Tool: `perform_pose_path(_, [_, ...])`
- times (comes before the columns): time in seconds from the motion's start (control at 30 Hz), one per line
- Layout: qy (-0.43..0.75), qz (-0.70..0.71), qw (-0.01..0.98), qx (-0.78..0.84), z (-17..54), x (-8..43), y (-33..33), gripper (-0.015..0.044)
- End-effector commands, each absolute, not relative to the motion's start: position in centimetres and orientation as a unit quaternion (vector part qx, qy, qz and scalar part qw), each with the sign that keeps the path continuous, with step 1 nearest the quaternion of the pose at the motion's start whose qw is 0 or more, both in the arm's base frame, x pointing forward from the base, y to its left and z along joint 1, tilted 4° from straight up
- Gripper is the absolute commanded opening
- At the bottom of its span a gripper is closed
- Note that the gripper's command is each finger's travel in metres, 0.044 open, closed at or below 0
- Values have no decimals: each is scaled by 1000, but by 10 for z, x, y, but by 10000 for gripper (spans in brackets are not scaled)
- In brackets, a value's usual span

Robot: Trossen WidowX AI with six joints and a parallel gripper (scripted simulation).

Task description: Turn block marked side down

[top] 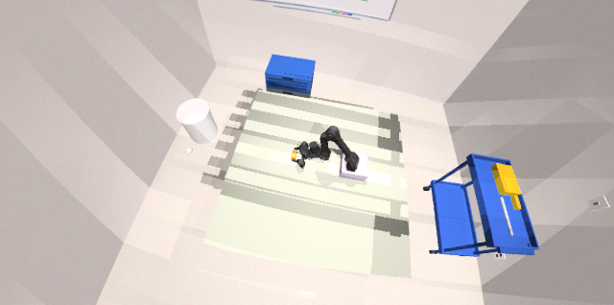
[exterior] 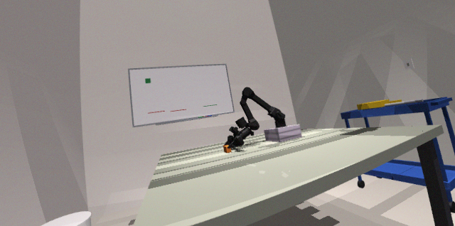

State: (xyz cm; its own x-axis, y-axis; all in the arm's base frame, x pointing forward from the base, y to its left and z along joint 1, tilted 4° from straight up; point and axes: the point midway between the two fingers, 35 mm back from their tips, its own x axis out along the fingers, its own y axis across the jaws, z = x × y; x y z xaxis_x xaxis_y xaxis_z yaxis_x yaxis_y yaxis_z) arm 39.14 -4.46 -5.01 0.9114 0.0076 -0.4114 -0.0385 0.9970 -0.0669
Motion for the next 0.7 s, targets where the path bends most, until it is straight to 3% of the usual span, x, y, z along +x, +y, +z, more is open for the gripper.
perform_pose_path(0.0, [211,13,977,-34,-51,391,-44,440])
perform_pose_path(0.47, [214,13,976,-34,-50,392,-44,440])
perform_pose_path(0.67, [311,8,950,-31,-39,404,-46,440])
